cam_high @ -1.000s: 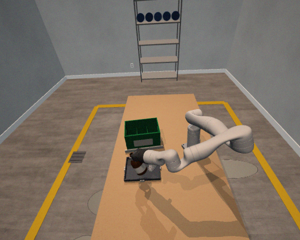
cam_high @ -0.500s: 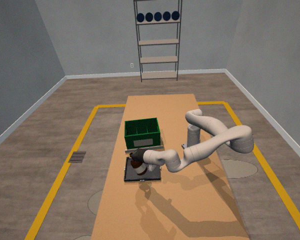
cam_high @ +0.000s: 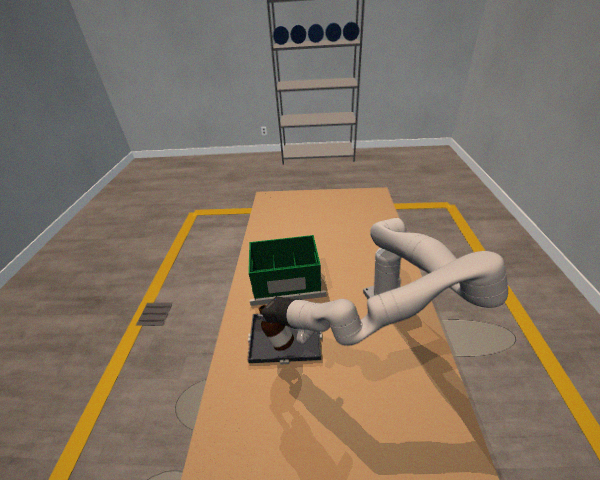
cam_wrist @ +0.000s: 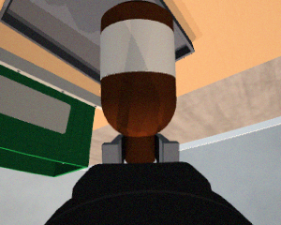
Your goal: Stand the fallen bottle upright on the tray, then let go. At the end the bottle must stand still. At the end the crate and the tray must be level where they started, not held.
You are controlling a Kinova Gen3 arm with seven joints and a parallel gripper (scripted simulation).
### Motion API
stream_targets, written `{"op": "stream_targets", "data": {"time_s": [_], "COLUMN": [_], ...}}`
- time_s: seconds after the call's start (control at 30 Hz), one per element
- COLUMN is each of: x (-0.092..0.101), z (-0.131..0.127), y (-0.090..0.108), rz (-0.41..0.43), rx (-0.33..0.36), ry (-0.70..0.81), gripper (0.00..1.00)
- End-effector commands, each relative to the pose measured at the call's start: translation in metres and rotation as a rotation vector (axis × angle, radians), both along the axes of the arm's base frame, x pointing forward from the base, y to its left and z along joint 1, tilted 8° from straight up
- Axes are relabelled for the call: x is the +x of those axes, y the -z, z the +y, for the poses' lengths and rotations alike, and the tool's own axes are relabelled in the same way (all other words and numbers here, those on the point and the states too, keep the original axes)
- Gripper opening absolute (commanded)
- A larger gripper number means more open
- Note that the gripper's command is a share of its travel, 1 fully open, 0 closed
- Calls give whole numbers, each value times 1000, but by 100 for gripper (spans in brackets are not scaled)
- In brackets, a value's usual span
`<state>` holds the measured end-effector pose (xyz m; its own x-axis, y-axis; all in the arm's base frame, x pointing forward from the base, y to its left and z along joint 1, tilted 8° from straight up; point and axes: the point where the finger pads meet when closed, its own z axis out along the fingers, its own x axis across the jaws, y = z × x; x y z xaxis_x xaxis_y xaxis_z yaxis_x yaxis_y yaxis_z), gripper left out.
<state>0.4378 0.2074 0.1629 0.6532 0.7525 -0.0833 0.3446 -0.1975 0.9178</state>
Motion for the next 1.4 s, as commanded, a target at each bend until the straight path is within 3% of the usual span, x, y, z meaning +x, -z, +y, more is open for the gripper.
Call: {"op": "stream_targets", "data": {"time_s": [0.0,0.93,1.37], "x": [0,-1,-1], "z": [1,0,1], "y": [0,0,0], "rz": [-18,-128,-142], "rx": [7,-87,-97], "ry": [3,-6,-8], "gripper": [0,0,0]}}
